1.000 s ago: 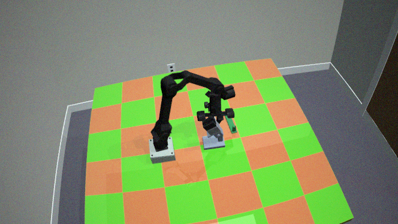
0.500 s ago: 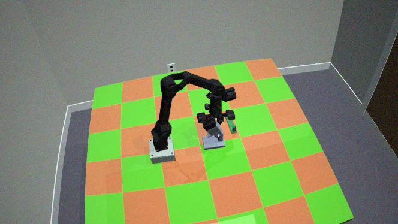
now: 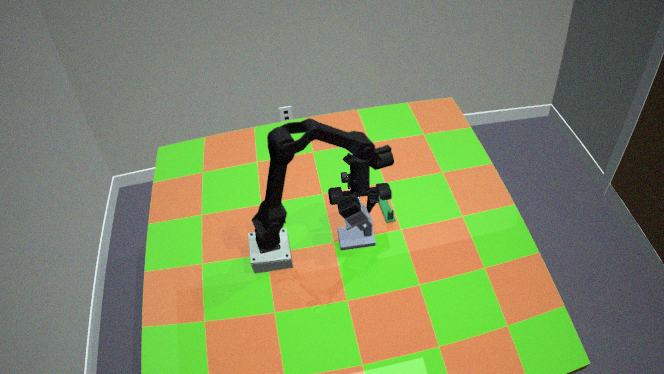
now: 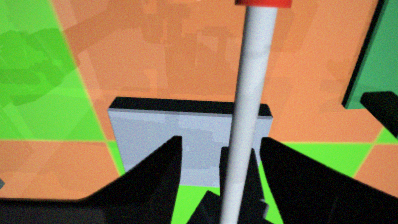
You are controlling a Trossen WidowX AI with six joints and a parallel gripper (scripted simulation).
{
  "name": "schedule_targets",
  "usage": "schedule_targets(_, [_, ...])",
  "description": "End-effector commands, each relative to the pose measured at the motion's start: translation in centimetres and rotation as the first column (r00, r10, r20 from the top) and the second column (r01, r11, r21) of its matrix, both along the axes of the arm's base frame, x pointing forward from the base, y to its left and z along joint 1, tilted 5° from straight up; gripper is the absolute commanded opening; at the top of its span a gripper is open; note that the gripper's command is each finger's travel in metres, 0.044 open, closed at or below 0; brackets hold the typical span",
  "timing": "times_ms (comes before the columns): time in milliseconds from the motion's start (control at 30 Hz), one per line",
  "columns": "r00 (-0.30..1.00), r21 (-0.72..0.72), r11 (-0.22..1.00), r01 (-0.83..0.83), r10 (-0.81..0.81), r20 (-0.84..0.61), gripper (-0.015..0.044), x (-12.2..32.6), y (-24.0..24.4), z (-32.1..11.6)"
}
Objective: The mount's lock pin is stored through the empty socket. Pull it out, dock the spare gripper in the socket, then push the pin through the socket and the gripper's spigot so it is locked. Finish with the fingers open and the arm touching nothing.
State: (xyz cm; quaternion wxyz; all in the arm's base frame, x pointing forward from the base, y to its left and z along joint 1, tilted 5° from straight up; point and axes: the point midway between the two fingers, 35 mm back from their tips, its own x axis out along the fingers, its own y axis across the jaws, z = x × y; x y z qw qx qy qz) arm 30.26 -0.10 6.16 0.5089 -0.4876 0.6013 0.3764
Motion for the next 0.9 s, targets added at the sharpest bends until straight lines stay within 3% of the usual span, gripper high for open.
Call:
schedule_targets(0, [1.000, 0.001, 1.000, 0.003, -0.003, 0.006, 0.0200, 0.1, 0.4, 0.7])
schedule_targets(867, [0.999, -0.012, 1.000, -0.024, 0.023, -0.047, 0.0200, -0.5, 4.4, 5.5])
